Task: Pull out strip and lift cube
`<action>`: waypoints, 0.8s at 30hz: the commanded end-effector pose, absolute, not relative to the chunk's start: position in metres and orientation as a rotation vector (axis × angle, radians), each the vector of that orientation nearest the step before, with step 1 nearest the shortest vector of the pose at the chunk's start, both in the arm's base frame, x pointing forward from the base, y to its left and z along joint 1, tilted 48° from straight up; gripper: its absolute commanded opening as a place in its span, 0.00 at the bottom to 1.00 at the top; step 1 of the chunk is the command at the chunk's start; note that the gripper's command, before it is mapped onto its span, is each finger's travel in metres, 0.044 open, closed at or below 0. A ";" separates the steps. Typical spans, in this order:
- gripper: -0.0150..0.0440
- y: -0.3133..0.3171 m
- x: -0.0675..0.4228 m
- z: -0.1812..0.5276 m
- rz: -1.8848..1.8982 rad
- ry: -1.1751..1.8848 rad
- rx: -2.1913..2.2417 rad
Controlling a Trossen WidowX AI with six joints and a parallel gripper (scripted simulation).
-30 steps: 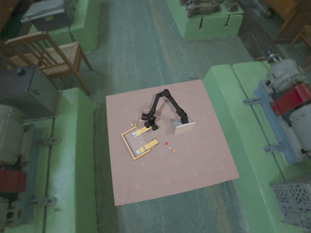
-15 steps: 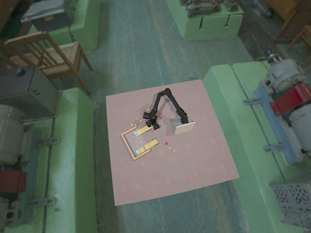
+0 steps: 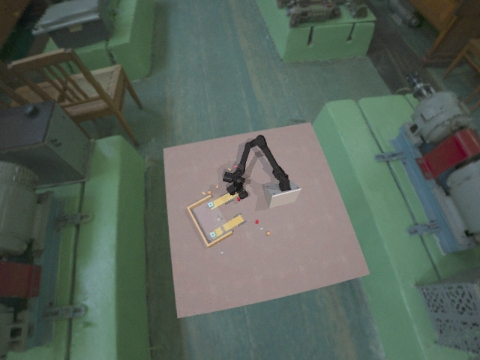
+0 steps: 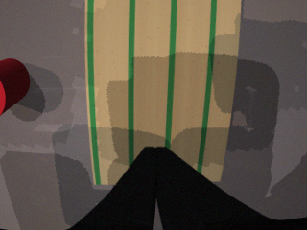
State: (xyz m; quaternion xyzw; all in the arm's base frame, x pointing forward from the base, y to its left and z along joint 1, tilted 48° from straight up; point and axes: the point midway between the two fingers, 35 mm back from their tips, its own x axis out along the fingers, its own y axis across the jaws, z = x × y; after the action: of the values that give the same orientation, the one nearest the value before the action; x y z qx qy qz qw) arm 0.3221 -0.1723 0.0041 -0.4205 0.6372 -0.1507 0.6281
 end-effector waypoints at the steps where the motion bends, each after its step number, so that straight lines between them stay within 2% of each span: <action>1: 0.25 -0.182 0.307 0.003 -0.361 1.493 -0.956; 24: 0.25 -0.189 0.286 0.007 -0.361 1.494 -0.957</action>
State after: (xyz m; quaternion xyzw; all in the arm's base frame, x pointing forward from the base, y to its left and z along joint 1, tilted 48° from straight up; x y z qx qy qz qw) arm 0.3009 -0.1799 0.0087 -0.4212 0.6366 -0.1499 0.6284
